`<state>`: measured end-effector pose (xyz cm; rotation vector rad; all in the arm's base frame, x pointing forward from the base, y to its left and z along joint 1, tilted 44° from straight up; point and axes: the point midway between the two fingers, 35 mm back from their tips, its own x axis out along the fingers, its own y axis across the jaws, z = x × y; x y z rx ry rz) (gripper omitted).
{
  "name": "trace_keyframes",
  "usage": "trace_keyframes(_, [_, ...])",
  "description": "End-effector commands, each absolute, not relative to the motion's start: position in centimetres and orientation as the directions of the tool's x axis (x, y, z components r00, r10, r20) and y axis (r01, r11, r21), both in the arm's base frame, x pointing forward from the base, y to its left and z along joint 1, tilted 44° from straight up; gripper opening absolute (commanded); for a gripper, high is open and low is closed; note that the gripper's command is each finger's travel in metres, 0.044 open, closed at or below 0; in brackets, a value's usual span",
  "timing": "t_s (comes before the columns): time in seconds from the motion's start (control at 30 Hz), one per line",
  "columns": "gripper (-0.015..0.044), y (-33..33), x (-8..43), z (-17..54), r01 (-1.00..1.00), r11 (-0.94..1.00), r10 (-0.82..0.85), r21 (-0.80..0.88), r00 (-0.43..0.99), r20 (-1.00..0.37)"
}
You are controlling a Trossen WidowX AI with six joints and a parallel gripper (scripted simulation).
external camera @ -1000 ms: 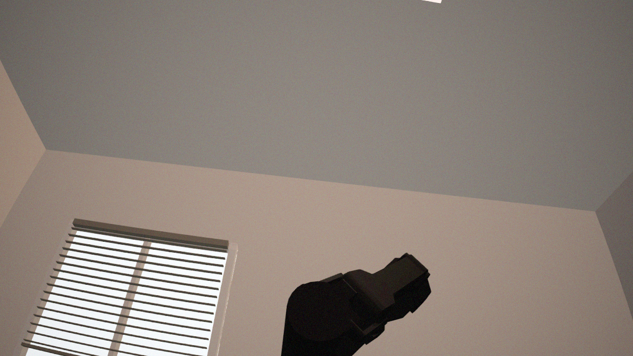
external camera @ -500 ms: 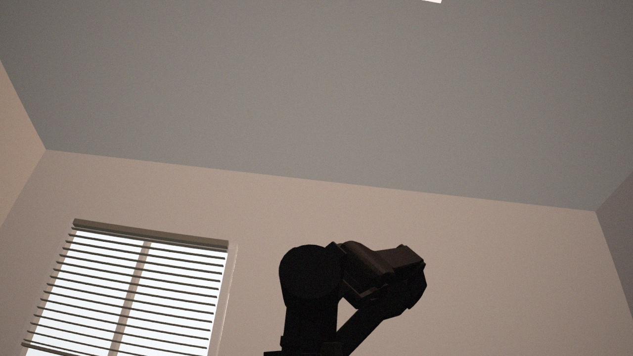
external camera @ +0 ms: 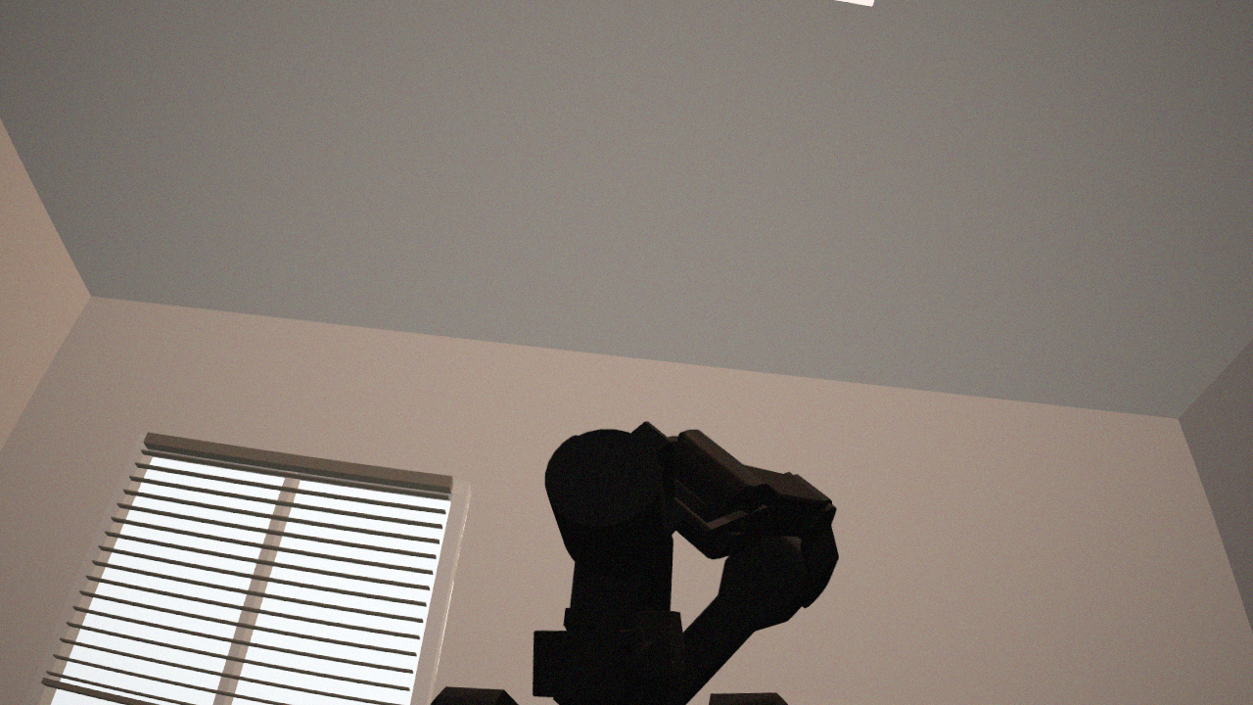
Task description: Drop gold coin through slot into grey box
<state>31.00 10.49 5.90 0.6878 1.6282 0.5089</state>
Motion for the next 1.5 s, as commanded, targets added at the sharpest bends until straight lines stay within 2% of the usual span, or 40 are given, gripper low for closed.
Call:
trace_keyframes(0.0, [0.0,10.6,31.1,6.2,0.206,0.725,0.683,0.657,-0.091,-0.725])
trace_keyframes(1.47, [0.0,3.6,32.7,-0.5,0.245,0.724,0.679,0.645,-0.09,-0.728])
